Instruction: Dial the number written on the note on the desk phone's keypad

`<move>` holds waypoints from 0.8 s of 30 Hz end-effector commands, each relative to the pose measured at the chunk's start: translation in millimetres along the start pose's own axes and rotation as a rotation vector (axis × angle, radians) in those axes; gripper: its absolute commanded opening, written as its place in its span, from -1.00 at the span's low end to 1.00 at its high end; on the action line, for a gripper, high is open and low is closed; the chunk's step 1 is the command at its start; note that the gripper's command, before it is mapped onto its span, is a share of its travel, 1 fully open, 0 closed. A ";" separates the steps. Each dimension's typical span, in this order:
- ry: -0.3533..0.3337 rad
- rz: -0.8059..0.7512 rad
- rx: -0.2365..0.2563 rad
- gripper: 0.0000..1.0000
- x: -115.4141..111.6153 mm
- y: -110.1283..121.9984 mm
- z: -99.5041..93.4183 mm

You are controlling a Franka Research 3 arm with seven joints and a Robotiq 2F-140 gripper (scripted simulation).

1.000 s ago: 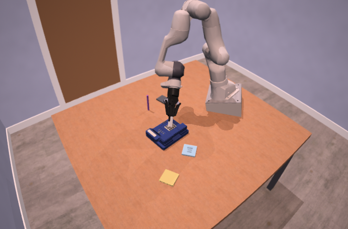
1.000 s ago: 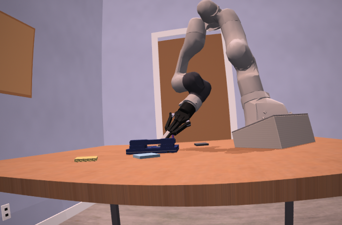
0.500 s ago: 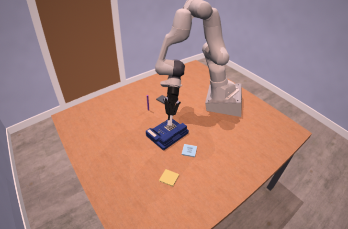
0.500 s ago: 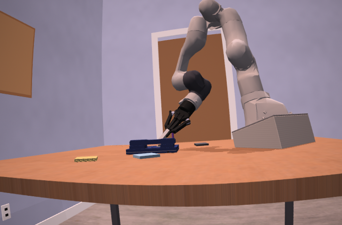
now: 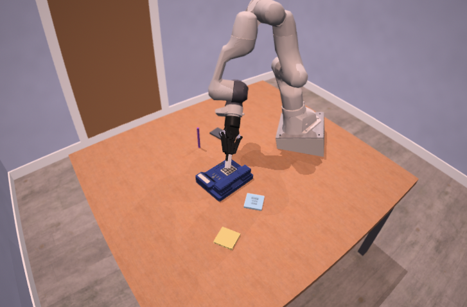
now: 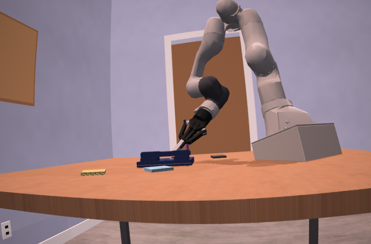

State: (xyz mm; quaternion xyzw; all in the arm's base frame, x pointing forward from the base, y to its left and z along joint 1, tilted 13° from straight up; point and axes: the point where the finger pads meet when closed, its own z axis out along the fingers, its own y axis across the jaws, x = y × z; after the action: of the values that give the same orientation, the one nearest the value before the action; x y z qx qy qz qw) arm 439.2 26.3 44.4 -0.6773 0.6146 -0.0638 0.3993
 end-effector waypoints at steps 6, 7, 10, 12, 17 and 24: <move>0.000 0.003 -0.004 -1.00 -1.2 0.6 0.0; 0.000 0.003 -0.004 -1.00 -1.2 0.6 0.0; 0.000 0.003 -0.004 -1.00 -1.2 0.6 0.0; 0.000 0.003 -0.004 -1.00 -1.2 0.6 0.0; 0.000 0.003 -0.004 -1.00 -0.7 1.0 0.5; 0.000 0.003 -0.004 -1.00 1.6 2.9 3.2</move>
State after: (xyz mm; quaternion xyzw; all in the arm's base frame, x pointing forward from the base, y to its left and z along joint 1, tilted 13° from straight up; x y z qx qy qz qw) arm 439.0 26.4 42.2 -0.6759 0.6169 -0.0616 0.3985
